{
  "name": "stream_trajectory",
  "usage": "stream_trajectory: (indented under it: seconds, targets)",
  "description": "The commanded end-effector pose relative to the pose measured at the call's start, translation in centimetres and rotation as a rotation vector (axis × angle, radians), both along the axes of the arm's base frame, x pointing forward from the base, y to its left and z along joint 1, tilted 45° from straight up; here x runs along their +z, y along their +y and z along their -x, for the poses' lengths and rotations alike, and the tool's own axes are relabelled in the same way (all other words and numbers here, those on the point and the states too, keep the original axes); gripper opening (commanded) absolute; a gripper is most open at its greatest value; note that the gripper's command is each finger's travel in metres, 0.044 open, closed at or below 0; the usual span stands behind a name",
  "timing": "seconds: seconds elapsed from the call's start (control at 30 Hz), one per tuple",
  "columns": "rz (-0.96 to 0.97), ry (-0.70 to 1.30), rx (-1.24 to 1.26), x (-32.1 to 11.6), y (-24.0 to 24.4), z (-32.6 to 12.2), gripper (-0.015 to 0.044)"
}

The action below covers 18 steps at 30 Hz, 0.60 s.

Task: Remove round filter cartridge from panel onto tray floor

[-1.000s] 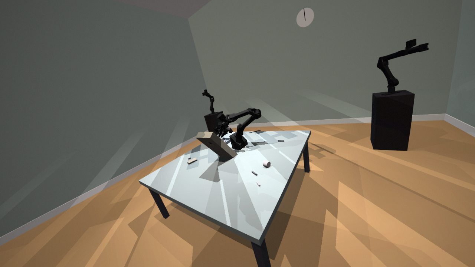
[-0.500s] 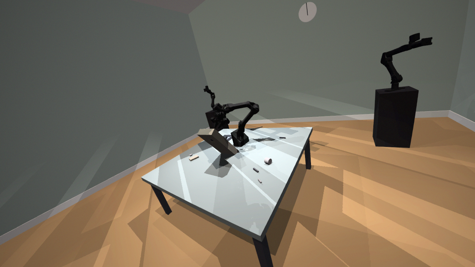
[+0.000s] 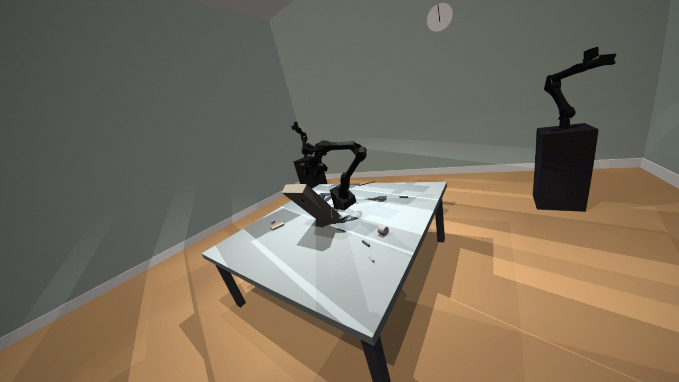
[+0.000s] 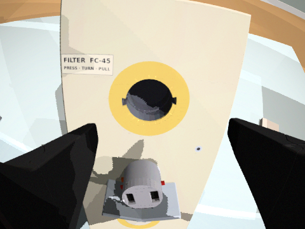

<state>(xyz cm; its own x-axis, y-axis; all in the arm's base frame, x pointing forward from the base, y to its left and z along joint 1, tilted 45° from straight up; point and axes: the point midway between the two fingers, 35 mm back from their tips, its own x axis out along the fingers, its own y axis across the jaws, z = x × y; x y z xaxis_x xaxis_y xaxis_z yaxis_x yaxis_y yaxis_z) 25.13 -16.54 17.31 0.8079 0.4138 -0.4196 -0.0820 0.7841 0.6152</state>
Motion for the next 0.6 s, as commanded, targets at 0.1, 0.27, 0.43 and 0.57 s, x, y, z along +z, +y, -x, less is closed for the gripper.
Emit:
stream_trajectory:
  seconds: [0.1,0.27,0.43,0.57]
  targets:
    - [-0.08,0.287,0.185,-6.3,6.4,2.4,0.0305]
    - [-0.082,0.294,0.191,-6.5,6.6,2.5,0.0305]
    - [-0.081,0.296,0.191,-6.8,6.9,2.2,0.0305]
    - [-0.08,0.297,0.19,-7.3,7.2,1.8,0.0305]
